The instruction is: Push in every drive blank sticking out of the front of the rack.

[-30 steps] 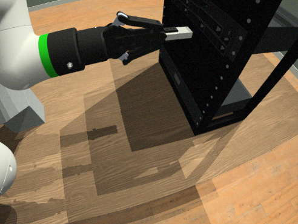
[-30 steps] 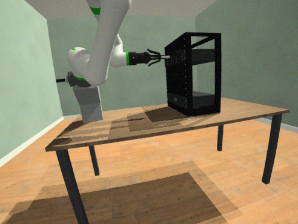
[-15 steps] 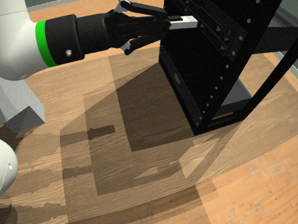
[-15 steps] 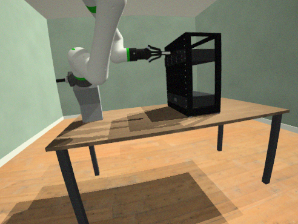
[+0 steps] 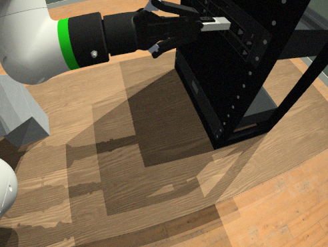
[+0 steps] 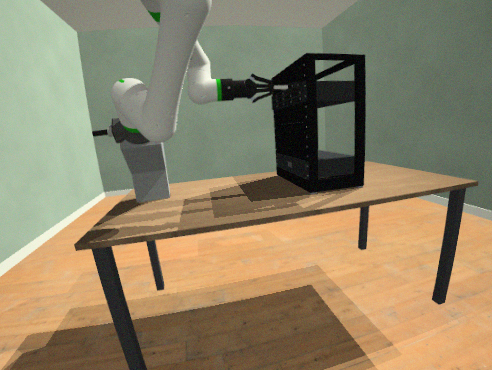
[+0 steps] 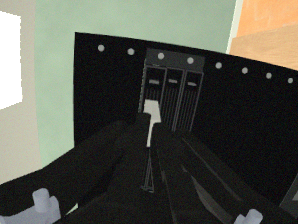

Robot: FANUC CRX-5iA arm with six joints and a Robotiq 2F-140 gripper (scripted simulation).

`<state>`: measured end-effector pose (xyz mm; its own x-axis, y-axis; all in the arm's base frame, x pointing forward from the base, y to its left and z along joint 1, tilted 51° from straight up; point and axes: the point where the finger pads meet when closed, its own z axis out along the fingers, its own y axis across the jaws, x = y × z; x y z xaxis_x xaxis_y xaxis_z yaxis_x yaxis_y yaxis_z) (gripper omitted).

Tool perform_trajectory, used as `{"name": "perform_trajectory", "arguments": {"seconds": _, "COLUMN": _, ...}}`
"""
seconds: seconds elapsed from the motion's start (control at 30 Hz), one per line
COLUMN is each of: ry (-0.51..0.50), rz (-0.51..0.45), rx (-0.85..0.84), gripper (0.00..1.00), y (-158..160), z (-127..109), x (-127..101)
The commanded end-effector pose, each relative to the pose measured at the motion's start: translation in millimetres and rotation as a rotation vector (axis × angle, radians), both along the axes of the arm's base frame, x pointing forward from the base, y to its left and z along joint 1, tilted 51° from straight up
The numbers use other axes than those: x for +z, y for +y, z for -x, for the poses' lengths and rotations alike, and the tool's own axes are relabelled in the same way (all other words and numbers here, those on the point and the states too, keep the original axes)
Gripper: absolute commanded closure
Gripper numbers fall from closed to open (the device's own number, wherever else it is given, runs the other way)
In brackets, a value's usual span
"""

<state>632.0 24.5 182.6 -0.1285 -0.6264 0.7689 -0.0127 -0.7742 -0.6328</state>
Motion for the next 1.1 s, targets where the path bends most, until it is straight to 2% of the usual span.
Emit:
{"name": "perform_trajectory", "arguments": {"seconds": 0.0, "ry": -0.001, "rz": 0.000, "rx": 0.001, "gripper": 0.90, "y": 0.8, "z": -0.2, "x": 0.5}}
{"name": "perform_trajectory", "arguments": {"seconds": 1.07, "ry": -0.001, "rz": 0.000, "rx": 0.001, "gripper": 0.90, "y": 0.2, "z": -6.0, "x": 1.1}}
